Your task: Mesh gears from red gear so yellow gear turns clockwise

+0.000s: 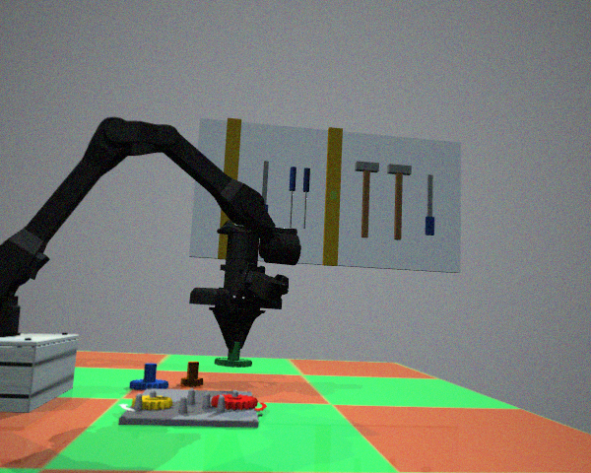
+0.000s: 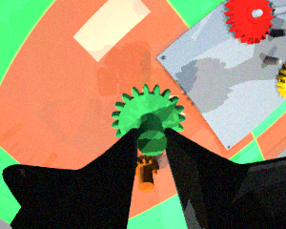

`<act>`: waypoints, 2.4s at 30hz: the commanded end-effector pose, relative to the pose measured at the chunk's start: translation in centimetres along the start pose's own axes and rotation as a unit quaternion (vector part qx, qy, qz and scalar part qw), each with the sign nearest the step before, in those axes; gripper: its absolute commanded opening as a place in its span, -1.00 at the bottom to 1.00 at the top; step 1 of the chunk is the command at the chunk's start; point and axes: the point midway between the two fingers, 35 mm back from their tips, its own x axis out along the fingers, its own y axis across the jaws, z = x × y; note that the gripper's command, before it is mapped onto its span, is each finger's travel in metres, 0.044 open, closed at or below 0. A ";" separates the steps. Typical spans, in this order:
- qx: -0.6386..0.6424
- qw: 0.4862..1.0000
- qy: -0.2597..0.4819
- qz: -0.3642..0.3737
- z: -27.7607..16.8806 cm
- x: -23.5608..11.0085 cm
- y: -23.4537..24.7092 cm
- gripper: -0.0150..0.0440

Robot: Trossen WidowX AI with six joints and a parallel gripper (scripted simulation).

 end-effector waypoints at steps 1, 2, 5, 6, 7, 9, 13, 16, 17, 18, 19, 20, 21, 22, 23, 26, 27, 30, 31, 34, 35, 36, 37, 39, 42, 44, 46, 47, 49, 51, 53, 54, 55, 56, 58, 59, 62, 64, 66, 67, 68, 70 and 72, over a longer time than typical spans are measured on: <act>-0.001 1.000 -0.003 0.008 0.1 -1.8 0.2 -0.49; -0.001 1.000 -0.003 0.008 0.2 -2.1 0.2 -0.49; -0.001 1.000 -0.003 0.008 0.2 -3.0 0.2 -0.49; -0.001 1.000 -0.003 0.008 0.2 -3.3 0.2 -0.49; -0.001 1.000 -0.003 0.008 0.2 -3.6 0.2 -0.49; -0.001 1.000 -0.003 0.008 0.2 -4.2 0.1 -0.49; -0.001 1.000 -0.003 0.008 0.1 -5.4 0.0 -0.49; -0.001 1.000 -0.003 0.008 0.1 -6.4 -0.1 -0.49; -0.001 1.000 -0.003 0.008 0.1 -6.7 -0.1 -0.49; -0.001 1.000 -0.003 0.008 0.1 -7.0 -0.2 -0.49; -0.001 1.000 -0.003 0.007 0.0 -7.3 -0.2 -0.49; -0.001 1.000 -0.003 0.007 0.0 -7.6 -0.3 -0.49; -0.001 1.000 -0.003 0.007 0.0 -7.9 -0.3 -0.49; -0.001 1.000 -0.003 0.007 0.0 -8.2 -0.4 -0.49; -0.001 1.000 -0.003 0.007 -0.1 -8.5 -0.4 -0.49; -0.001 1.000 -0.003 0.007 -0.2 -9.4 -0.6 -0.49; -0.001 1.000 -0.003 0.007 -0.2 -9.7 -0.7 -0.49; -0.001 1.000 -0.003 0.007 -0.2 -9.9 -0.7 -0.49; -0.001 1.000 -0.003 0.007 -0.2 -9.9 -0.7 -0.49; -0.001 1.000 -0.003 0.007 0.0 -9.7 -1.0 -0.49; -0.001 1.000 -0.003 0.007 0.2 -9.6 -1.1 -0.49; -0.001 1.000 -0.004 0.007 0.4 -9.5 -1.3 -0.49; -0.001 1.000 -0.004 0.007 0.5 -9.3 -1.5 -0.49; -0.001 1.000 -0.004 0.007 0.8 -9.1 -1.8 -0.49; -0.001 1.000 -0.004 0.007 1.3 -8.8 -2.4 -0.49; -0.001 1.000 -0.004 0.006 1.5 -8.5 -2.7 -0.49; -0.001 1.000 -0.004 0.006 1.8 -8.3 -3.1 -0.49; -0.001 1.000 -0.004 0.006 2.0 -8.2 -3.3 -0.49; -0.001 1.000 -0.005 0.006 2.2 -7.9 -3.7 -0.49; -0.001 1.000 -0.005 0.006 2.5 -7.7 -4.1 -0.49; -0.001 1.000 -0.005 0.006 2.7 -7.4 -4.4 -0.49; -0.001 1.000 -0.005 0.006 2.9 -7.3 -4.6 -0.49; -0.001 1.000 -0.005 0.006 3.0 -7.2 -4.8 -0.49; -0.001 1.000 -0.005 0.006 3.1 -7.1 -5.0 -0.49; -0.001 1.000 -0.005 0.005 3.3 -6.8 -5.4 -0.49; -0.001 1.000 -0.005 0.005 3.4 -6.7 -5.6 -0.49; -0.001 1.000 -0.005 0.005 3.8 -6.4 -6.2 -0.49; -0.001 1.000 -0.005 0.005 4.0 -6.1 -6.7 -0.49; -0.001 1.000 -0.006 0.005 4.2 -5.9 -7.1 -0.49; -0.001 1.000 -0.006 0.005 4.3 -5.8 -7.3 -0.49; -0.001 1.000 -0.006 0.004 4.4 -5.6 -7.5 -0.49; -0.001 1.000 -0.006 0.004 4.5 -5.4 -7.9 -0.49; -0.001 1.000 -0.006 0.004 4.7 -5.2 -8.3 -0.49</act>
